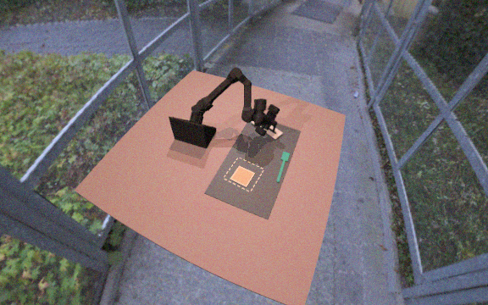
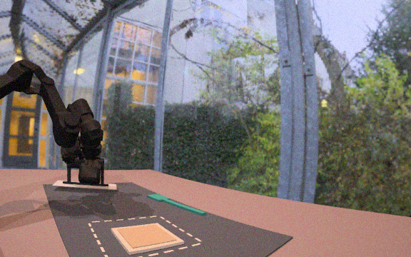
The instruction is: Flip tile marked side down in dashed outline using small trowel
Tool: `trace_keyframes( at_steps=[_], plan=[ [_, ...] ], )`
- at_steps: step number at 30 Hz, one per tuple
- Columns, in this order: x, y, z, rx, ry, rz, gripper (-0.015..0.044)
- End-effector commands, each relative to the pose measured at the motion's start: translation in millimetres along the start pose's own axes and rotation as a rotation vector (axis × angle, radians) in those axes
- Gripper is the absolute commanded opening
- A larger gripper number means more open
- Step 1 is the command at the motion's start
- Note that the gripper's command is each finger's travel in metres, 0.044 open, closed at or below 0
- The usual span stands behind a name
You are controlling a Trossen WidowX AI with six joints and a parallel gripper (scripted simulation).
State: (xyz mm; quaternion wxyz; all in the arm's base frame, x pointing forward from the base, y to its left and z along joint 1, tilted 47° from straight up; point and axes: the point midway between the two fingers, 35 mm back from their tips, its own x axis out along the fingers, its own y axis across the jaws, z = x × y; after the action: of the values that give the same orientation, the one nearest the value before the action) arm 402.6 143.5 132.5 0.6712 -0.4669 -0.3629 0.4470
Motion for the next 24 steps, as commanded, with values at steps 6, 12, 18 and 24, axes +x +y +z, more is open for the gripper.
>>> trace_keyframes(
  at_steps=[6, 12, 18, 24],
  plan=[
    [8.1, 7.5, -2.6, -0.014, 0.008, -0.008, 0.0],
    [8.3, 7.8, -2.6, -0.014, 0.008, -0.008, 0.0131],
    [8.3, 7.8, -2.6, -0.014, 0.008, -0.008, 0.0289],
    [8.3, 7.8, -2.6, -0.014, 0.008, -0.008, 0.03]
  ],
)
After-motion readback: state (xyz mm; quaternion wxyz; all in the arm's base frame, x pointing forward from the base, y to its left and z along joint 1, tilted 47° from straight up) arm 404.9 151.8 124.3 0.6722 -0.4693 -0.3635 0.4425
